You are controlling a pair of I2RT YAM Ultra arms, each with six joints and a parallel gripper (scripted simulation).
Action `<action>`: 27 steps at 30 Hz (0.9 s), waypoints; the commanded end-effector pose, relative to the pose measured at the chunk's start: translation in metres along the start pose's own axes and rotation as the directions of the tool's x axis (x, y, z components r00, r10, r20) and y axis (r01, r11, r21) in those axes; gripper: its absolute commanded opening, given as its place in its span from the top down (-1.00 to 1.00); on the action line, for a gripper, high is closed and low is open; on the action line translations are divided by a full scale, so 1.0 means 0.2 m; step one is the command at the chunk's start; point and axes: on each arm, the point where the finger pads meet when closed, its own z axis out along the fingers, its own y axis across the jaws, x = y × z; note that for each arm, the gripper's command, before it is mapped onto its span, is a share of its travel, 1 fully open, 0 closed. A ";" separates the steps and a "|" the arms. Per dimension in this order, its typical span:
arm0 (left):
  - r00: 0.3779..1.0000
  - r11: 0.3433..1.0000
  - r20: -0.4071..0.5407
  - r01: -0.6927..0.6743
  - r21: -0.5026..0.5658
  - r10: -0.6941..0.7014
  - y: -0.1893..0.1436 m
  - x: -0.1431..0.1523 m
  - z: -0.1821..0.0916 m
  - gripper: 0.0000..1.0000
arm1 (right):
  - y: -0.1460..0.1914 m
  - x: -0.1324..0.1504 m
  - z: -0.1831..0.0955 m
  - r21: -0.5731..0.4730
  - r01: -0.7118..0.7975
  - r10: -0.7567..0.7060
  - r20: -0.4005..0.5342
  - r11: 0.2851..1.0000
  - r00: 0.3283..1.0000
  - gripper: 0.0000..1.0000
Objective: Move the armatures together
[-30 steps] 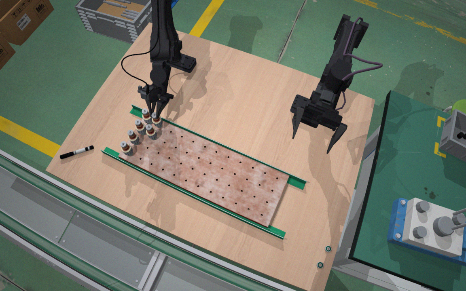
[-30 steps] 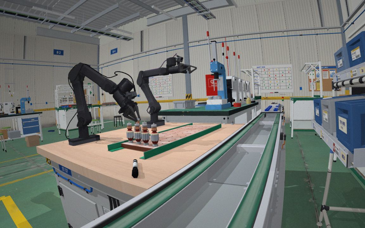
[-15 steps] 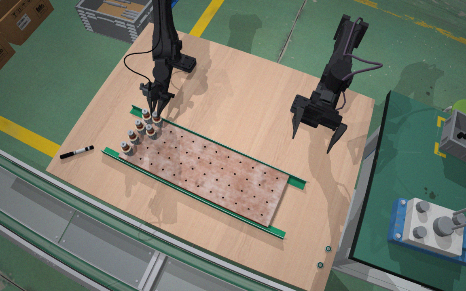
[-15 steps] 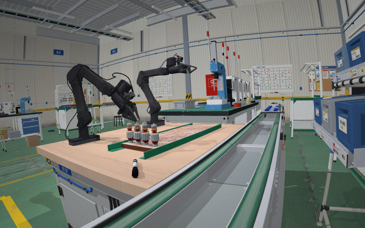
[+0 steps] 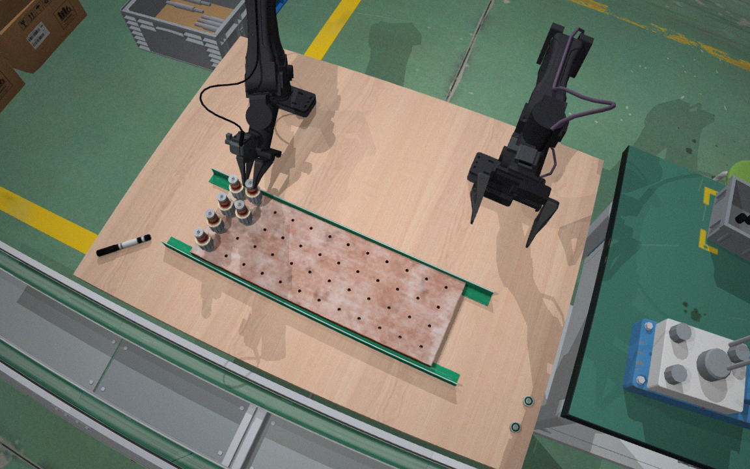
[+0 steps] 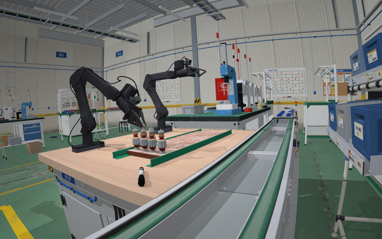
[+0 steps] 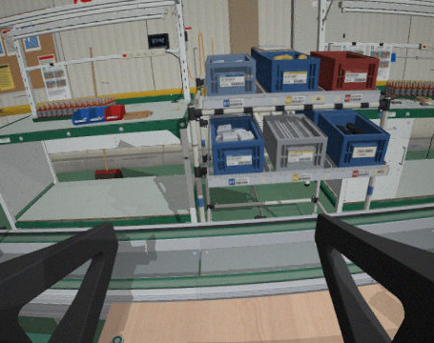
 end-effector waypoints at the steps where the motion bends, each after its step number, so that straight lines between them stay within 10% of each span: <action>1: 1.000 1.000 0.028 -0.004 0.015 0.003 -0.02 -0.08 -0.01 -1.00 | 0.02 -0.26 -0.08 -0.023 -0.057 0.060 0.150 0.998 0.987 0.98; 27: 1.000 1.000 0.028 -0.004 0.015 0.003 -0.02 -0.08 -0.01 -1.00 | 0.01 -0.15 -0.05 -0.010 -0.032 0.033 0.106 0.999 0.994 0.98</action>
